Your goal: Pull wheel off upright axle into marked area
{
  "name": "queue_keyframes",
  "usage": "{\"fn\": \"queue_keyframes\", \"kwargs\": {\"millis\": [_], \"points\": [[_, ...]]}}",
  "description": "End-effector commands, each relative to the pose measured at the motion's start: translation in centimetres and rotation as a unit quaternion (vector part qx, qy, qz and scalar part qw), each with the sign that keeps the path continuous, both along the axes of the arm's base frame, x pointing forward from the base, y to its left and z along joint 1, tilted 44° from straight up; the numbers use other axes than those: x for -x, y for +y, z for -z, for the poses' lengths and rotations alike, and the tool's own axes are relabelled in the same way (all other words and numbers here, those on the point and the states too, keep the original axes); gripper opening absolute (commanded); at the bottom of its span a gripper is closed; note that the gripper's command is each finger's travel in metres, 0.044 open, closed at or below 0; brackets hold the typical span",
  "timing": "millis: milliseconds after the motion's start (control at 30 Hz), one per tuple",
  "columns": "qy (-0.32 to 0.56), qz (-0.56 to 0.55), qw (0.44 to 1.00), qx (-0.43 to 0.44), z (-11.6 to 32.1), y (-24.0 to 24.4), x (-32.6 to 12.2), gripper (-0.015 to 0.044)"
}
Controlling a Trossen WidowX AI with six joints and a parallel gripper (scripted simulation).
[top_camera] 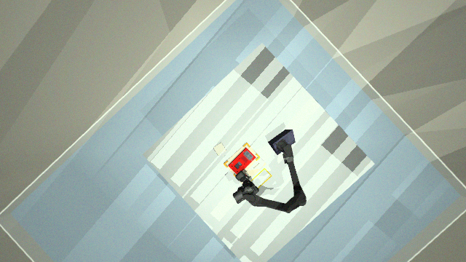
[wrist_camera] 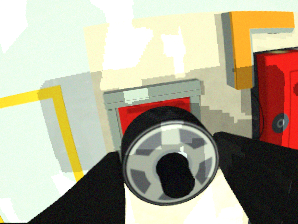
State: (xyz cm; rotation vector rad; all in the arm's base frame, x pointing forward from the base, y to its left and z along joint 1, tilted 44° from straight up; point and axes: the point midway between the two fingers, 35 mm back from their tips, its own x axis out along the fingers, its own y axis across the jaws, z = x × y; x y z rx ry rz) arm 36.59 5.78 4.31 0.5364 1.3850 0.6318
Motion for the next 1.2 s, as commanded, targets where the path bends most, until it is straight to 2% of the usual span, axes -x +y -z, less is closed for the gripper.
{"fn": "queue_keyframes", "kwargs": {"millis": [0,1167], "points": [[0.000,-0.001,1.000,0.000,-0.12,-0.07,-0.01,0.0000],[0.001,0.000,1.000,0.000,-0.92,-0.89,0.03,0.0000]]}}
